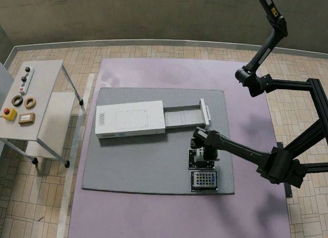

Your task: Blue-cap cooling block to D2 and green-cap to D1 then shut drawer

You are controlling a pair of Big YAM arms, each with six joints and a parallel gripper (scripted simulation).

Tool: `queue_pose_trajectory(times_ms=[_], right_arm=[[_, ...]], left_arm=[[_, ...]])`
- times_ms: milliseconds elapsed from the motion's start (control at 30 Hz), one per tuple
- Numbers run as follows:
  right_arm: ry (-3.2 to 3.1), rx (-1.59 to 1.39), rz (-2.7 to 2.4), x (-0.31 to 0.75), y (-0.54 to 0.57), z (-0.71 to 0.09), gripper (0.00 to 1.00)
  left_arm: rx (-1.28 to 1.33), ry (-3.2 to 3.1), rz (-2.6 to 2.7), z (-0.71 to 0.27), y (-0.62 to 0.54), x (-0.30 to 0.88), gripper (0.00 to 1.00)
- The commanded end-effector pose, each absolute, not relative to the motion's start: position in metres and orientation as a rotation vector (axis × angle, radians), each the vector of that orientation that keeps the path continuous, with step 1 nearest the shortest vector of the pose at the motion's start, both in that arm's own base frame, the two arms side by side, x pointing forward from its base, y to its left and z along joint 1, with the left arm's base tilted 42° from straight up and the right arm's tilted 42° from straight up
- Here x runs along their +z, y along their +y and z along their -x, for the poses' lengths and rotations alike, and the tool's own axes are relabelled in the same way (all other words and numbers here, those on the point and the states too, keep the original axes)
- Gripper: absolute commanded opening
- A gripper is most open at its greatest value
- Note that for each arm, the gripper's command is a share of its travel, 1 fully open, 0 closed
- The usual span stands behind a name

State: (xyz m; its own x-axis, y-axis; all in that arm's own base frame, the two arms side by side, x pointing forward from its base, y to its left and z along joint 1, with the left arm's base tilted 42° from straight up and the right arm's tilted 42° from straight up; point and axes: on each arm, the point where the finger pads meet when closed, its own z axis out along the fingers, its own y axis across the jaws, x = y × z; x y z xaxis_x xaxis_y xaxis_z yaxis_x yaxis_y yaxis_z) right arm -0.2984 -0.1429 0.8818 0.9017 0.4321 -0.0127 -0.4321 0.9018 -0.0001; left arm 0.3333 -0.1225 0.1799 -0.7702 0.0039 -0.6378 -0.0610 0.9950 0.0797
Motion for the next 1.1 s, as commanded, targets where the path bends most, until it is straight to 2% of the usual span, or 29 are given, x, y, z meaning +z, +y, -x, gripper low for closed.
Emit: queue_pose_trajectory(times_ms=[0,1067], right_arm=[[-0.005,0.446,0.0,0.883,-0.148,0.309,0.0],[-0.005,0.446,0.0,0.883,-0.148,0.309,0.0]], left_arm=[[0.043,2.36,0.051,-0.34,-0.139,0.23,0.0],[0.044,2.349,0.024,-0.403,-0.136,0.177,0.0]])
